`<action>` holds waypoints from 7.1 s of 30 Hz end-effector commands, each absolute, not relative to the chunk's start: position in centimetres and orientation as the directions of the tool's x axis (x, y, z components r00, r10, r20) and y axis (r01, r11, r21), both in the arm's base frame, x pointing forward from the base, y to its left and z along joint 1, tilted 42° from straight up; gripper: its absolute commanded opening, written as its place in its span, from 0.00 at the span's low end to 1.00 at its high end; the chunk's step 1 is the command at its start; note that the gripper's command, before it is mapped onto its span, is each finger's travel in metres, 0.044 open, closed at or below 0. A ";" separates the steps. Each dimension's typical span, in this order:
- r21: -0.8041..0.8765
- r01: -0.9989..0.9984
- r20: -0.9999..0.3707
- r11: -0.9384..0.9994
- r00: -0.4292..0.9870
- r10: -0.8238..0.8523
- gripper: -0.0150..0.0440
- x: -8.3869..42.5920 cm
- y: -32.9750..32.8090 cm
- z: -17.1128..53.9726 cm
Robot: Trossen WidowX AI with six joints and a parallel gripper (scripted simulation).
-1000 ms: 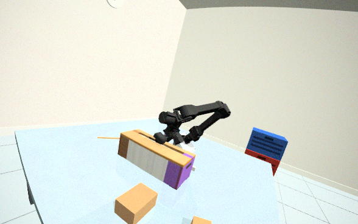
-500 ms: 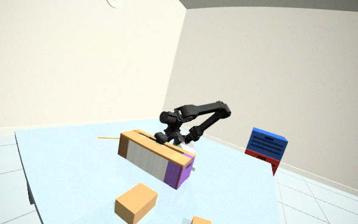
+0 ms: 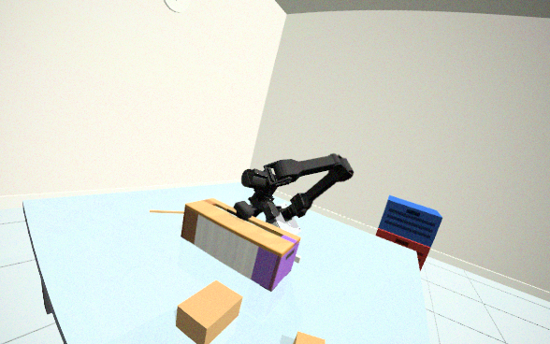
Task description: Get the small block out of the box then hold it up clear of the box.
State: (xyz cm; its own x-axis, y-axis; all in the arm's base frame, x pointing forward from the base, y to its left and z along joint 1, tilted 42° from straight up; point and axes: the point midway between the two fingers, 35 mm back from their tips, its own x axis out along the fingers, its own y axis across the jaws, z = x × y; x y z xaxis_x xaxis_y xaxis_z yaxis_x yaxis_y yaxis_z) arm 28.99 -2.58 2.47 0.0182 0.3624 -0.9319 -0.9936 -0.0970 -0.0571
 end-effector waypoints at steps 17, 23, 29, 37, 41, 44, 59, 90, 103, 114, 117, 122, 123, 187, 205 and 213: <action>-0.049 -0.994 -0.932 -0.102 0.008 0.362 0.93 29.0 -2.7 2.0; -0.049 -0.994 -0.932 -0.102 0.008 0.362 0.93 29.0 -2.8 2.0; -0.049 -0.994 -0.932 -0.102 0.009 0.361 0.93 29.1 -3.3 1.6; -0.049 -0.994 -0.933 -0.102 0.009 0.361 0.93 29.2 -3.9 1.0; -0.049 -0.994 -0.933 -0.102 0.009 0.361 0.93 29.2 -4.2 0.8; -0.049 -0.994 -0.933 -0.102 0.009 0.361 0.93 29.2 -4.4 0.6; -0.049 -0.994 -0.933 -0.102 0.009 0.360 0.93 29.4 -5.7 -0.5; -0.049 -0.994 -0.938 -0.093 0.014 0.346 0.93 30.1 -13.7 0.7; -0.034 -0.999 -0.937 -0.012 0.027 0.350 0.84 30.2 -13.9 0.3; 0.345 -0.418 -0.902 0.841 0.100 0.420 0.74 29.4 -15.5 -0.3; 0.417 -0.118 -0.895 0.901 0.120 0.430 0.74 29.1 -15.8 -0.4; 0.491 0.391 -0.868 0.778 0.152 0.472 0.74 28.7 -16.1 -0.6; 0.492 0.486 -0.862 0.722 0.159 0.481 0.74 28.6 -16.2 -0.6; -0.646 0.103 -0.681 -0.756 0.370 0.632 0.74 26.5 -11.8 -8.3; -0.646 0.103 -0.681 -0.756 0.371 0.632 0.74 26.5 -10.0 -10.6; -0.647 0.103 -0.680 -0.756 0.371 0.633 0.74 26.5 -9.1 -11.6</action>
State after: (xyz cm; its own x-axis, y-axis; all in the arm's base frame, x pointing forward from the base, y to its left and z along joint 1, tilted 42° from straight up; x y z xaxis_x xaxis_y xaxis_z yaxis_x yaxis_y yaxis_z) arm 26.75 -9.80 -11.03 0.3795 0.6222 -0.6847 0.1110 -0.7654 -0.6339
